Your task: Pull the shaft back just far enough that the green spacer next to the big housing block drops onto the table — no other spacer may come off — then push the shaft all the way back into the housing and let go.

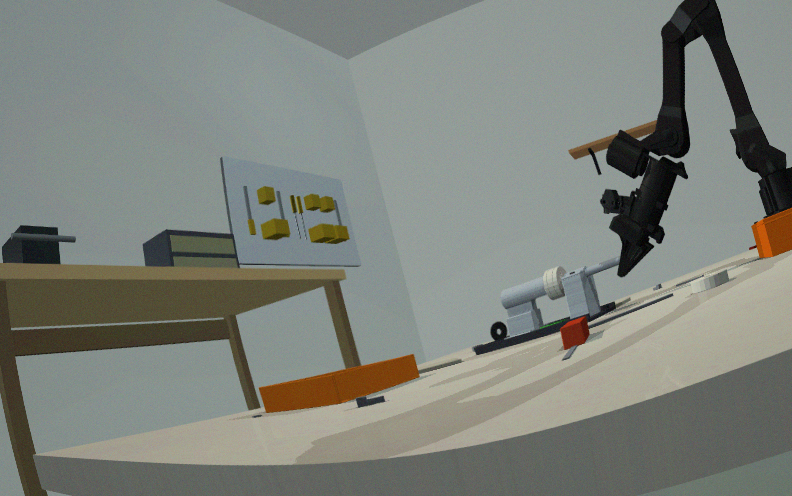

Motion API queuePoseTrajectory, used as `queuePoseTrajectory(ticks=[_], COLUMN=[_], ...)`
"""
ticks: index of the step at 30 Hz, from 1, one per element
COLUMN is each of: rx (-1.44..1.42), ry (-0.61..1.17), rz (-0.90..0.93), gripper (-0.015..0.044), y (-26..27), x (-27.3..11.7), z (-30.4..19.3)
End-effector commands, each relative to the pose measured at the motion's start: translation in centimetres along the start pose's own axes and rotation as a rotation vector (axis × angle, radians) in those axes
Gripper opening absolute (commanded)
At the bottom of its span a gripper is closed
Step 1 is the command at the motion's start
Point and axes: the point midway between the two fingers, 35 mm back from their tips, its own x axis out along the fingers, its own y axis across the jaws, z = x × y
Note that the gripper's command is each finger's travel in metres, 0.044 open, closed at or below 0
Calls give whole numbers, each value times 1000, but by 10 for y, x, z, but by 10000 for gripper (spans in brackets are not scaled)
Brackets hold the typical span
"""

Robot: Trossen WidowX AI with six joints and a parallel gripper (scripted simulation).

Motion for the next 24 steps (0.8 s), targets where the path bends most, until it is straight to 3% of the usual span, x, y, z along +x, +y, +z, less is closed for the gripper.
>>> queuePoseTrajectory(ticks=[1,24], rx=[-1,-1], ry=[-6,-6], rz=[1,1], gripper=[0,0], y=[0,0], x=[0,2], z=[3,4])
